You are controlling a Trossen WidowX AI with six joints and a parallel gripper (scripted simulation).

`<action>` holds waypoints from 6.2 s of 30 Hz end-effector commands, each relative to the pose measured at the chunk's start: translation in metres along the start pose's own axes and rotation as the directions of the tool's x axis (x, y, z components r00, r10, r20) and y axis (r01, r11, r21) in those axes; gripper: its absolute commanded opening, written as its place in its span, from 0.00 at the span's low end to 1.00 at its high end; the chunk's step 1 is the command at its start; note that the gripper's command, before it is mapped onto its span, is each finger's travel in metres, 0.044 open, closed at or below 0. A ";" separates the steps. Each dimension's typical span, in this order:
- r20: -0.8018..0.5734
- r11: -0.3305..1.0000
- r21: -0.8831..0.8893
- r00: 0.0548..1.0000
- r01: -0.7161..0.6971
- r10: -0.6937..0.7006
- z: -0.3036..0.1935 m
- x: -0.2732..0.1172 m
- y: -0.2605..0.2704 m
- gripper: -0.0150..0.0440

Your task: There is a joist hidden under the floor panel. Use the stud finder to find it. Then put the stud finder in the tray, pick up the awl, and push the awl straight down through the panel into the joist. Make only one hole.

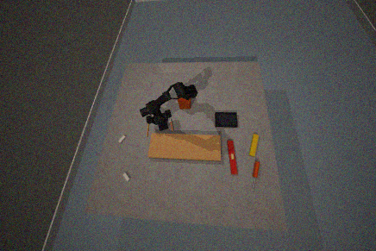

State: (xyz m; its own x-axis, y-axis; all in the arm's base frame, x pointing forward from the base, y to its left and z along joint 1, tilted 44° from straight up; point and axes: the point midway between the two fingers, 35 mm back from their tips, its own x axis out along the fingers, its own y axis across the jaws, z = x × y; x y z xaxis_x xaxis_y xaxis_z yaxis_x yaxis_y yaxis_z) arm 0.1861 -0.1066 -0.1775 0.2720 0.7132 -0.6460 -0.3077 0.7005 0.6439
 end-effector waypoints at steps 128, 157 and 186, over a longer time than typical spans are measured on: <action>-0.006 0.943 0.322 0.996 0.081 -0.084 0.178 -0.008 -0.063 0.25; -0.005 0.943 0.323 0.997 0.078 -0.080 0.185 0.014 -0.027 0.25; -0.005 0.943 0.325 0.997 0.073 -0.075 0.216 0.022 0.062 0.25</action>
State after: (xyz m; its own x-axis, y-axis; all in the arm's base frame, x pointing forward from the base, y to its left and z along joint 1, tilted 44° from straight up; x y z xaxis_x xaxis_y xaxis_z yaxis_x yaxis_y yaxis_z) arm 0.3706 -0.0515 -0.0707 0.2916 0.6533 -0.6987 0.0255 0.7249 0.6884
